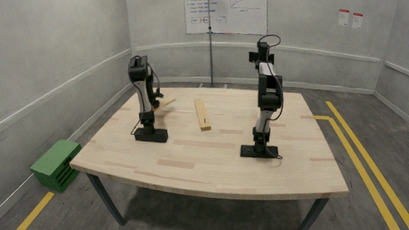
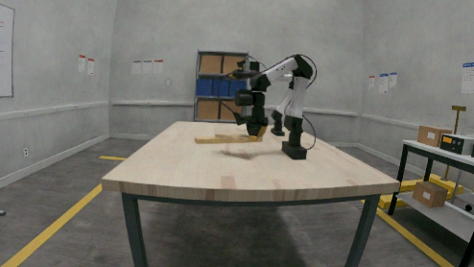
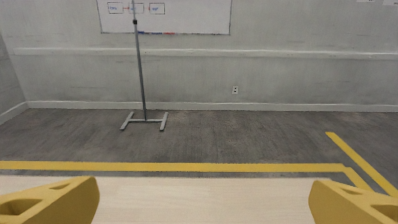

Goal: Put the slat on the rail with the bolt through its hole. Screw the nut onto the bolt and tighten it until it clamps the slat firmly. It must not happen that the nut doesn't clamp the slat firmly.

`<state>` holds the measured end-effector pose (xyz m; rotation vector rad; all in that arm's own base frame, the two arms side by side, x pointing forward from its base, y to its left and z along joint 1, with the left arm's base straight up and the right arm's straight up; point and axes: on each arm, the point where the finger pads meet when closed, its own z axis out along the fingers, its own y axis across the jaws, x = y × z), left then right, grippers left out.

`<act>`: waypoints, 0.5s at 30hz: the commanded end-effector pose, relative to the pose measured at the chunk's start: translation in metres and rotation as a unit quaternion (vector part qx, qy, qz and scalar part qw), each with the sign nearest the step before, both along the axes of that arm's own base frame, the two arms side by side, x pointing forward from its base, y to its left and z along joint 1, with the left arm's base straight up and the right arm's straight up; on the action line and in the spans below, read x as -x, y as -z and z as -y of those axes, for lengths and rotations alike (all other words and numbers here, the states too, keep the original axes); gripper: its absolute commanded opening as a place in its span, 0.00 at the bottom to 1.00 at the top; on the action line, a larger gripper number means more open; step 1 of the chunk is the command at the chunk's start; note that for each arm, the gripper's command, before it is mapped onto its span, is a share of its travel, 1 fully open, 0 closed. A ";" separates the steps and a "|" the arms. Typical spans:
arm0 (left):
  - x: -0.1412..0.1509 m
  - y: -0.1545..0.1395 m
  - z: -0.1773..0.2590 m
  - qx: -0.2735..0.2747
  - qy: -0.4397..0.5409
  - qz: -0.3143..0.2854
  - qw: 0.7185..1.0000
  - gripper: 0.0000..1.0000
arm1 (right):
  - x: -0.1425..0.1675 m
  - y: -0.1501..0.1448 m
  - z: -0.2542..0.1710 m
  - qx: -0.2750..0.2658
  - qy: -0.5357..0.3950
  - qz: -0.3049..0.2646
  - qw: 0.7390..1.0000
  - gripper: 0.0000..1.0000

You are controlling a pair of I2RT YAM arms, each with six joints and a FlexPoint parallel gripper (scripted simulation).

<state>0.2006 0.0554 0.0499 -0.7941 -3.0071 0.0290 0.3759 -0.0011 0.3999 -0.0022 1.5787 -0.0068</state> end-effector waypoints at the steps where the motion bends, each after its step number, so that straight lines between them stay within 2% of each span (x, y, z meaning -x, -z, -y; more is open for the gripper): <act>1: -0.007 -0.016 -0.001 -0.006 0.002 0.021 1.000 0.67 | 0.001 -0.006 -0.001 -0.003 -0.001 0.010 1.000 1.00; 15: -0.011 -0.025 -0.001 -0.010 0.002 0.033 0.999 0.67 | 0.001 -0.006 -0.001 -0.003 -0.001 0.010 1.000 1.00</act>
